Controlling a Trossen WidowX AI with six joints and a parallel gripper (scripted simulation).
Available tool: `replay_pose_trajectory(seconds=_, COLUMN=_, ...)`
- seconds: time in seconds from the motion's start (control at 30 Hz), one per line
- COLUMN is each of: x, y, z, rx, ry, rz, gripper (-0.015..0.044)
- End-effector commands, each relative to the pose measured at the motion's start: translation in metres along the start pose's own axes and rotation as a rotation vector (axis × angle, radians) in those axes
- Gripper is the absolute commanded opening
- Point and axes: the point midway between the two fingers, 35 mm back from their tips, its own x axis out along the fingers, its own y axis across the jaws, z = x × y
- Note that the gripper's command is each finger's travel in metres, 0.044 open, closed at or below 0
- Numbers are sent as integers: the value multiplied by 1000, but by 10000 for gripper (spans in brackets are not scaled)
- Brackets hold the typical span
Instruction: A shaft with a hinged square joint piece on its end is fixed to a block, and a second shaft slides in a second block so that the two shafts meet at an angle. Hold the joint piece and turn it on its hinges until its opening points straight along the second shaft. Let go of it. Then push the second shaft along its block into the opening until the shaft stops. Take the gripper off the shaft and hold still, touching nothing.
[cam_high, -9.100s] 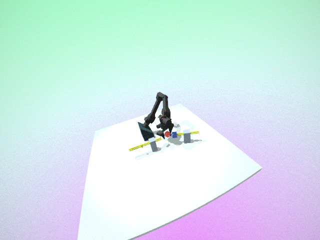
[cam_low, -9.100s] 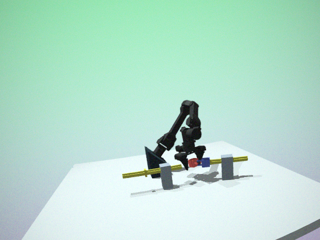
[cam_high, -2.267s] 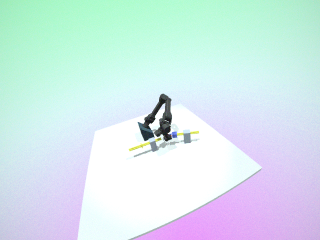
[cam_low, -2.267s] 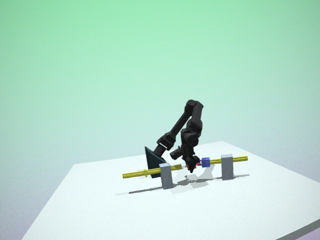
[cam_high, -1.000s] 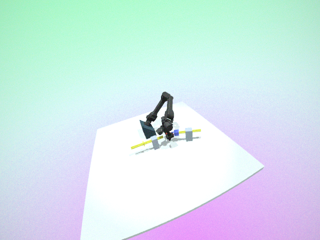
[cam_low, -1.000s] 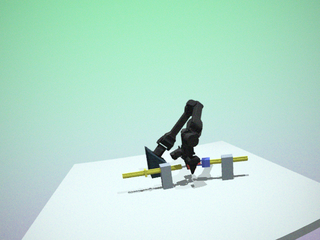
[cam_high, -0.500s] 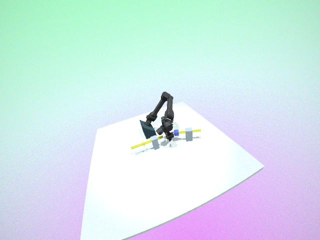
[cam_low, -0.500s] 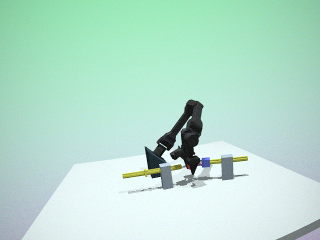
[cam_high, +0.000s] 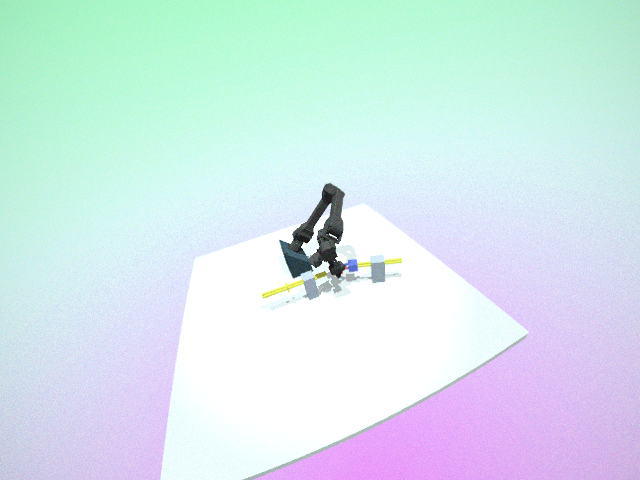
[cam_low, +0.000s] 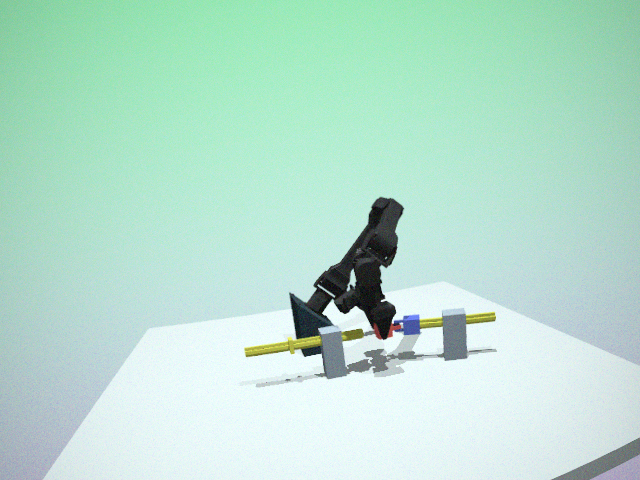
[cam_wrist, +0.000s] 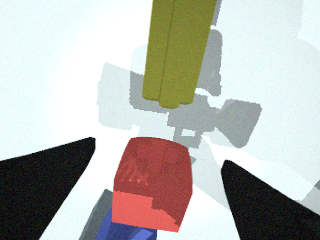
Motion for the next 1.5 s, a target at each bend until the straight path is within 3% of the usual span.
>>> replay_pose_trajectory(seconds=0.0, x=-11, y=4, z=-2, rx=-76, ry=0, rz=15, gripper=440)
replay_pose_trajectory(seconds=1.03, x=-132, y=-1, z=-17, rx=-1098, ry=-180, rz=22, gripper=440)
replay_pose_trajectory(seconds=1.47, x=-133, y=0, z=-15, rx=-1073, ry=-169, rz=29, gripper=440)
